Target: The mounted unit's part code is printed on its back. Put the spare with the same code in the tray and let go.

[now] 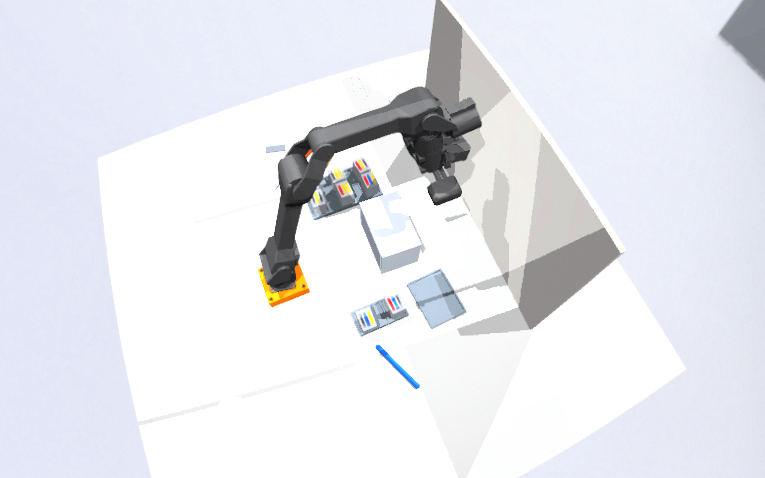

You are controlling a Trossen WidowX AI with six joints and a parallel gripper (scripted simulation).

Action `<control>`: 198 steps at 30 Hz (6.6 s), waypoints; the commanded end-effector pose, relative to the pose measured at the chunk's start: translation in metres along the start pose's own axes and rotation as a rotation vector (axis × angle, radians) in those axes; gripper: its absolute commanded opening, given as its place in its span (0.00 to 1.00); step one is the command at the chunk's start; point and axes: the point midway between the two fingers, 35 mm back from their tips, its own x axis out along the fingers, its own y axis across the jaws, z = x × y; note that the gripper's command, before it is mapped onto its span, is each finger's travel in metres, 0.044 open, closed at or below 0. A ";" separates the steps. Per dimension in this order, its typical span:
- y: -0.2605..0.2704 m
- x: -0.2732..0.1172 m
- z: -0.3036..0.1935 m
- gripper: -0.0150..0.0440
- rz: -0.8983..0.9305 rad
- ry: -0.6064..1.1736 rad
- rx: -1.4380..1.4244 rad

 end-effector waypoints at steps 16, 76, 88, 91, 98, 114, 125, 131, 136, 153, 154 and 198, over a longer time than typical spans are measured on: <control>-0.003 0.011 -0.017 1.00 0.022 0.136 -0.021; 0.213 0.088 -0.192 0.76 0.203 0.133 -1.650; 0.214 0.107 -0.196 0.76 0.203 0.133 -1.650; 0.214 0.112 -0.197 0.76 0.203 0.133 -1.650; 0.214 0.123 -0.201 0.76 0.203 0.133 -1.650; 0.213 0.148 -0.209 0.76 0.203 0.134 -1.650; 0.212 0.149 -0.209 0.58 0.203 0.135 -1.655; 0.212 0.149 -0.209 0.45 0.203 0.135 -1.655; 0.212 0.149 -0.209 0.33 0.203 0.135 -1.655; 0.213 0.112 -0.199 0.25 0.203 0.134 -1.653; 0.213 0.106 -0.198 0.25 0.203 0.134 -1.652; 0.185 0.004 -0.161 0.25 0.191 0.135 -1.633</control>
